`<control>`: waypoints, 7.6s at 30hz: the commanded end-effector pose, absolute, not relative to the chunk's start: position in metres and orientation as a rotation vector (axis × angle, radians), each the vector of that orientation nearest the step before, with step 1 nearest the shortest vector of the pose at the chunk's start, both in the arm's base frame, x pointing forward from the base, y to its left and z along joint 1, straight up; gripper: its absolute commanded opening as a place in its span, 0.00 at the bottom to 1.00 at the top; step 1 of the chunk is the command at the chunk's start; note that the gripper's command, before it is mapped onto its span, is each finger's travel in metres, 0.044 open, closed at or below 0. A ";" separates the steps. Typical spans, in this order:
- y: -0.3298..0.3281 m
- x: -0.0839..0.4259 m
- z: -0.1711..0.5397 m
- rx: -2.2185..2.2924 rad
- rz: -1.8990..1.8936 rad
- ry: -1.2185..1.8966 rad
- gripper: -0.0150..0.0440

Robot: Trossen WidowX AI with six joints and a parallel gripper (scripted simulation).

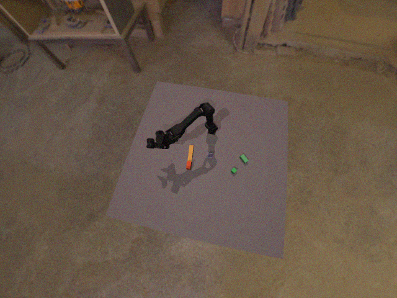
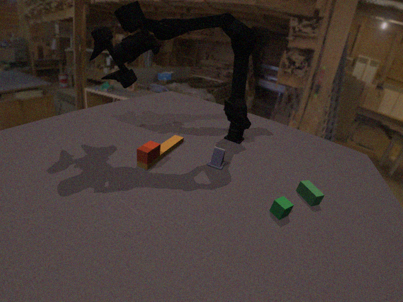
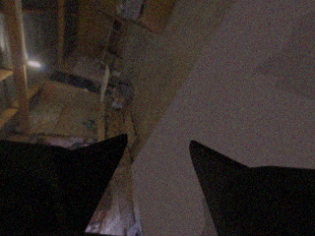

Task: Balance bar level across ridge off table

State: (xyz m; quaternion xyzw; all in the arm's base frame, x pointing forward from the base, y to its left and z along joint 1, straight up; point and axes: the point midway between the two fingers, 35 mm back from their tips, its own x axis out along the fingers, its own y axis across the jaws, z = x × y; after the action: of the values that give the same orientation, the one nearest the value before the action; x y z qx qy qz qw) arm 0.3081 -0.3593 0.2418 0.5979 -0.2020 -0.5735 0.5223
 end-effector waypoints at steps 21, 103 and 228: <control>-0.212 0.311 0.163 2.034 -1.704 -0.043 0.79; -0.130 0.278 0.061 2.175 -2.130 0.114 0.25; 0.022 0.196 0.104 2.183 -2.143 0.125 0.25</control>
State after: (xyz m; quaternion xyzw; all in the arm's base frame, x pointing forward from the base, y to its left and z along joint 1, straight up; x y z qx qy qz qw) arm 0.1949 0.0216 0.1040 0.7111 0.0422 -0.7006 0.0422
